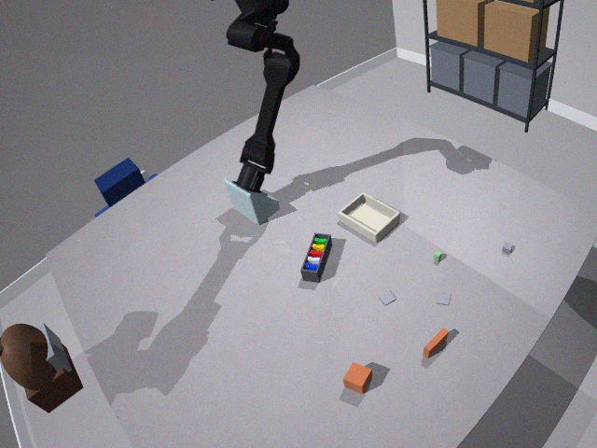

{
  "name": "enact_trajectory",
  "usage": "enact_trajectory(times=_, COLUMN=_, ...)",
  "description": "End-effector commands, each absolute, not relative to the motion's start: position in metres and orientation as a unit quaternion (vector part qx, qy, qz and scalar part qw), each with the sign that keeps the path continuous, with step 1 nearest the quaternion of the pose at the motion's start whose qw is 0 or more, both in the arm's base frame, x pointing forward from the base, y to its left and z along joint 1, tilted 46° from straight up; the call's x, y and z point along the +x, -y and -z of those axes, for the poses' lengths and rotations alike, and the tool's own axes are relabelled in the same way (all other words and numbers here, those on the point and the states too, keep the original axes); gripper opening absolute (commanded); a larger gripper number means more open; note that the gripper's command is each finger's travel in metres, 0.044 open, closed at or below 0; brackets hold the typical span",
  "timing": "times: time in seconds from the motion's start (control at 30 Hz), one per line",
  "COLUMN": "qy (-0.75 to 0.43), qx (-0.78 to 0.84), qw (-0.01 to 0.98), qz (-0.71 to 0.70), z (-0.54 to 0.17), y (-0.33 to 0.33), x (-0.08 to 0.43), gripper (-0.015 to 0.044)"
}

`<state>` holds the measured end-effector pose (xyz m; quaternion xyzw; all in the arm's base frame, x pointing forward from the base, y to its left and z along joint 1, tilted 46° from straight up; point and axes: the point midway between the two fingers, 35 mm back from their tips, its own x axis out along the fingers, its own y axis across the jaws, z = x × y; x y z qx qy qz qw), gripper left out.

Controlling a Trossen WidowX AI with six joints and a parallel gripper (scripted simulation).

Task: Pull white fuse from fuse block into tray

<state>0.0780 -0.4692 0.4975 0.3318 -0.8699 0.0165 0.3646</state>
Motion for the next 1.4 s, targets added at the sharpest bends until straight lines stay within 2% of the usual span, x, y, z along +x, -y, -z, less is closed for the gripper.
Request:
enact_trajectory(times=0.0, qy=0.869, qx=0.333, qw=0.367, qz=-0.011, z=-0.497, y=0.470, x=0.079, gripper=0.0374)
enact_trajectory(times=0.2, qy=0.796, qx=0.356, qw=0.454, qz=0.182, z=-0.462, y=0.502, x=0.132, gripper=0.0216)
enact_trajectory(times=0.37, qy=0.665, qx=0.366, qw=0.550, qz=0.350, z=-0.414, y=0.525, x=0.189, gripper=0.0085)
enact_trajectory(times=0.4, qy=0.631, qx=0.366, qw=0.570, qz=0.378, z=-0.403, y=0.528, x=0.201, gripper=0.0074)
enact_trajectory(times=0.63, qy=0.362, qx=0.345, qw=0.699, qz=0.511, z=-0.315, y=0.530, x=0.278, gripper=0.0074)
enact_trajectory(times=0.87, qy=0.073, qx=0.297, qw=0.795, qz=0.524, z=-0.218, y=0.498, x=0.337, gripper=0.0074)
enact_trajectory(times=1.1, qy=-0.198, qx=0.232, qw=0.850, qz=0.430, z=-0.122, y=0.436, x=0.373, gripper=0.0074)
enact_trajectory(times=1.37, qy=-0.437, qx=0.160, qw=0.858, qz=0.218, z=-0.032, y=0.336, x=0.380, gripper=0.0074)
